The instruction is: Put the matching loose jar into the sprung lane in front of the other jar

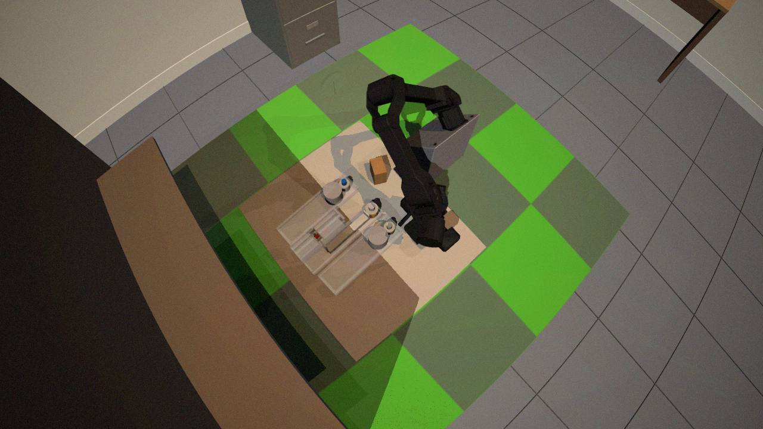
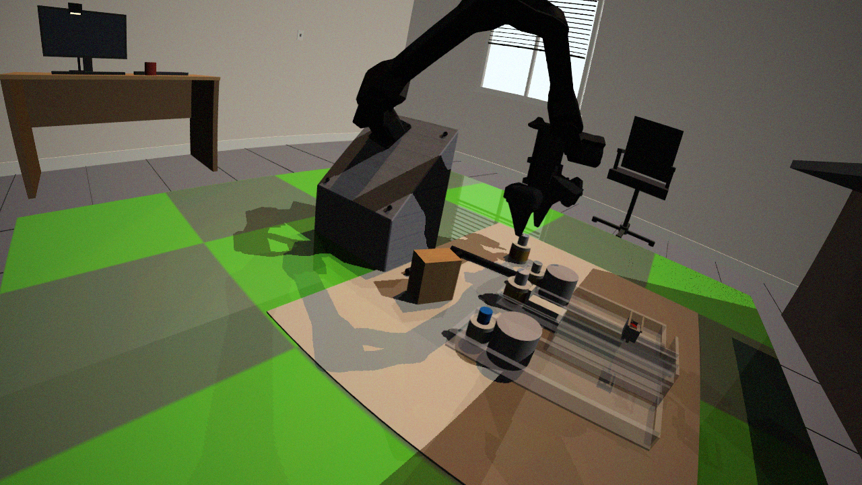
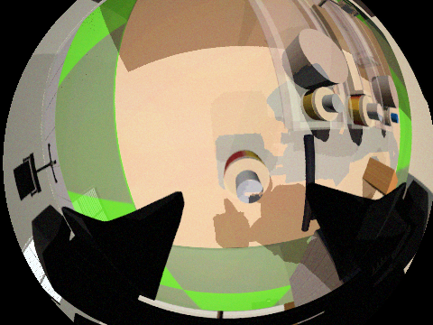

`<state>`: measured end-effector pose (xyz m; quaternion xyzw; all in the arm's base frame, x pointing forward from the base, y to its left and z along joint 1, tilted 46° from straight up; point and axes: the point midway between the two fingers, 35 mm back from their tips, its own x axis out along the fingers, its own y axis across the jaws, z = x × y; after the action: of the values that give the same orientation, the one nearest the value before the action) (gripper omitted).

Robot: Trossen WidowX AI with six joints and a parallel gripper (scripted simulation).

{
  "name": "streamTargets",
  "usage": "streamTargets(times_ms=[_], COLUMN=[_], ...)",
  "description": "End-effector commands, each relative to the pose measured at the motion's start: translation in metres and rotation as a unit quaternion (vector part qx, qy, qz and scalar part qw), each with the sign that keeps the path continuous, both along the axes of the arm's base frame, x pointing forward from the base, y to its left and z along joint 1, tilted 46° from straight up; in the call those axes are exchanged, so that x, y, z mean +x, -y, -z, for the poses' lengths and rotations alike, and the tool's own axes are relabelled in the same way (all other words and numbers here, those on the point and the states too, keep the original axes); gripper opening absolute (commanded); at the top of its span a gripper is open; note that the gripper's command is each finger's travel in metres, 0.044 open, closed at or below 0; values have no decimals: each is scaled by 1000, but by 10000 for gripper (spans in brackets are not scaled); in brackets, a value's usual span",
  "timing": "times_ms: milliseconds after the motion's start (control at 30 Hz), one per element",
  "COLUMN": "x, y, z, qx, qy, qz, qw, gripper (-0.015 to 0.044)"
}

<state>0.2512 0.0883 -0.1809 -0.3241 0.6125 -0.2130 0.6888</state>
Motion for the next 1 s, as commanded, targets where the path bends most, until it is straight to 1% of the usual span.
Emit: streamTargets(times_ms=[0,833,967], x=[0,4,4], y=[12,34,34], z=[8,30,30], qx=[-6,-7,-7], qy=[-4,-3,-3], qz=[-1,-1,-1], qw=[1000,1000,1000], gripper=[440,440,335])
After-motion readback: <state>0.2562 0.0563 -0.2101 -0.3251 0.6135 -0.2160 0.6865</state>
